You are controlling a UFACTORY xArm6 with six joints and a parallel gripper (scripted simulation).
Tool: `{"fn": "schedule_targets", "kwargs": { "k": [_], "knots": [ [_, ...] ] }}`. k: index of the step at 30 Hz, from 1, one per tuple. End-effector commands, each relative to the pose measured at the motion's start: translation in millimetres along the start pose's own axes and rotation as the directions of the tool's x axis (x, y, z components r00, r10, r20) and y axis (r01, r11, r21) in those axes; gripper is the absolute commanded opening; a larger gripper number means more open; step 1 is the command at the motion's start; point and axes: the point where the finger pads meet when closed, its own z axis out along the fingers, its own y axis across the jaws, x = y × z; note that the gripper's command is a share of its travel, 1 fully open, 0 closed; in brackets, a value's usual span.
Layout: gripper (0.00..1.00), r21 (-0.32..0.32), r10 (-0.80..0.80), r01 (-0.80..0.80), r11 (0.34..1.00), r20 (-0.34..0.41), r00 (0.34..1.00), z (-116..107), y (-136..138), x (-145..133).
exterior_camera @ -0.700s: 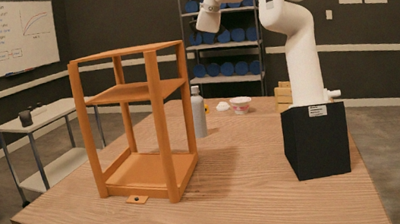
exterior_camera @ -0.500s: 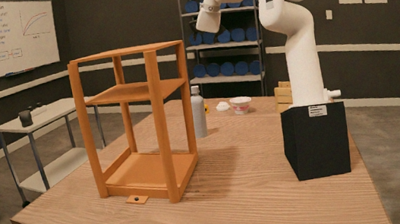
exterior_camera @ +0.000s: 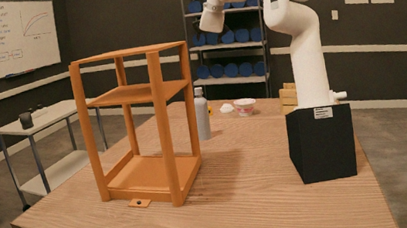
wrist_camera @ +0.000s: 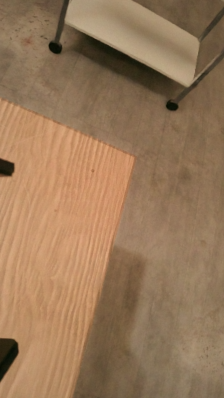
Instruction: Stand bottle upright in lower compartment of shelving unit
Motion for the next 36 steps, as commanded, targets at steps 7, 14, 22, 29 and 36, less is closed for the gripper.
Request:
{"fn": "schedule_targets", "kwargs": {
  "k": [7, 14, 22, 29, 36],
  "knots": [
    [1.0, 0.005, 0.001, -0.001, 1.0, -0.008, 1.0, -66, -20, 29],
    [1.0, 0.005, 0.0, 0.0, 1.0, -0.008, 1.0, -66, -20, 28],
    [1.0, 0.005, -0.016, 0.016, 1.0, 0.001, 1.0, -66, -23, 23],
    [1.0, 0.007, -0.054, 0.054, 0.999, 0.024, 0.998, -64, -30, 11],
    [1.0, 0.013, -0.121, 0.12, 0.993, 0.061, 0.991, -61, -41, -11]
  ]
}}
